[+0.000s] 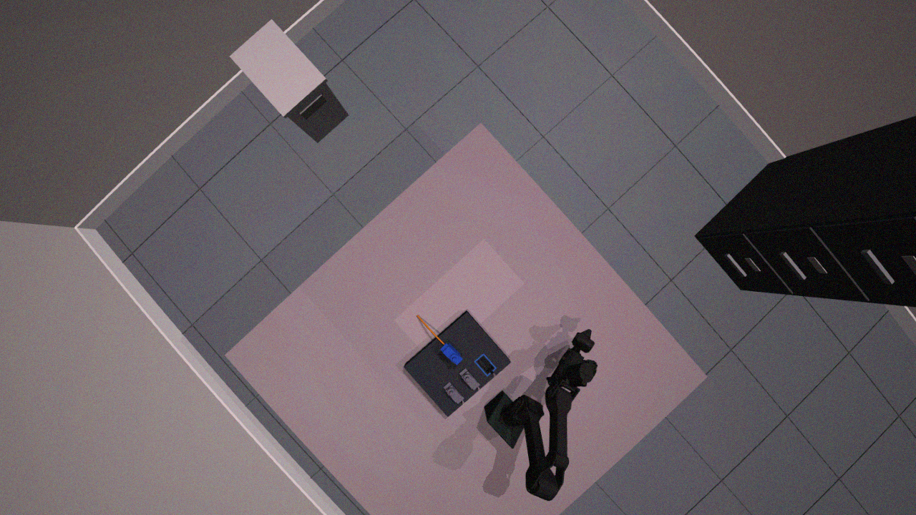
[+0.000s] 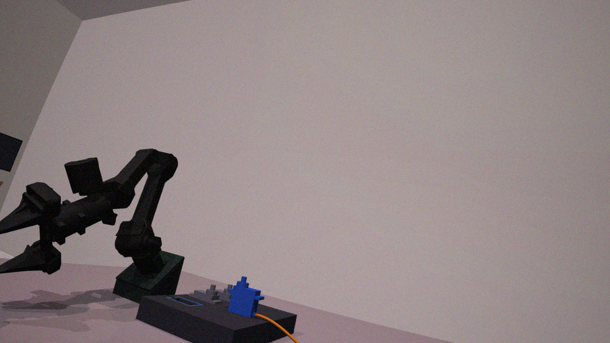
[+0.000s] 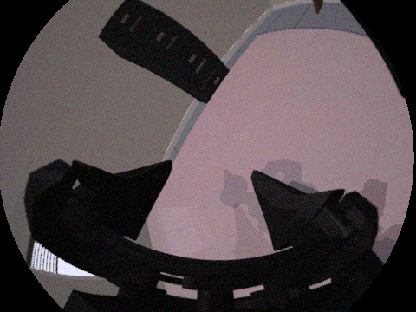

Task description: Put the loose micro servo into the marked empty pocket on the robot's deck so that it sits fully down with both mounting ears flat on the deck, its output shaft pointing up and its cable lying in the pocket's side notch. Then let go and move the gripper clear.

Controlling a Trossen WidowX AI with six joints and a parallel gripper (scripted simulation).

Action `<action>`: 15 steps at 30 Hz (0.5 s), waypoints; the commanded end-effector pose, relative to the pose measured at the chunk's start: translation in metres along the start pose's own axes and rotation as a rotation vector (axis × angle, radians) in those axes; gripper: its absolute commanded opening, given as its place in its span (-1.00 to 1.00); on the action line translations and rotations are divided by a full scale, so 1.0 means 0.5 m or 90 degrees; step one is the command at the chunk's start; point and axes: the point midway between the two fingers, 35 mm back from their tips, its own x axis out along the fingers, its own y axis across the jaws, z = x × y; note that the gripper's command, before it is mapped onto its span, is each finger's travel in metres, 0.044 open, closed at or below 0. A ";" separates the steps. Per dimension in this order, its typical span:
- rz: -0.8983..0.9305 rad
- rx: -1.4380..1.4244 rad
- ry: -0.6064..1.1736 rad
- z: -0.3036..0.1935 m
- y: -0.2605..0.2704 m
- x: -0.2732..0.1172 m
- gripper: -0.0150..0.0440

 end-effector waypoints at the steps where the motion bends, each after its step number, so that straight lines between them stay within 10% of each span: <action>1: -0.034 -0.035 0.065 -0.046 0.001 0.013 1.00; 15: -0.108 -0.169 0.276 -0.204 0.009 0.014 1.00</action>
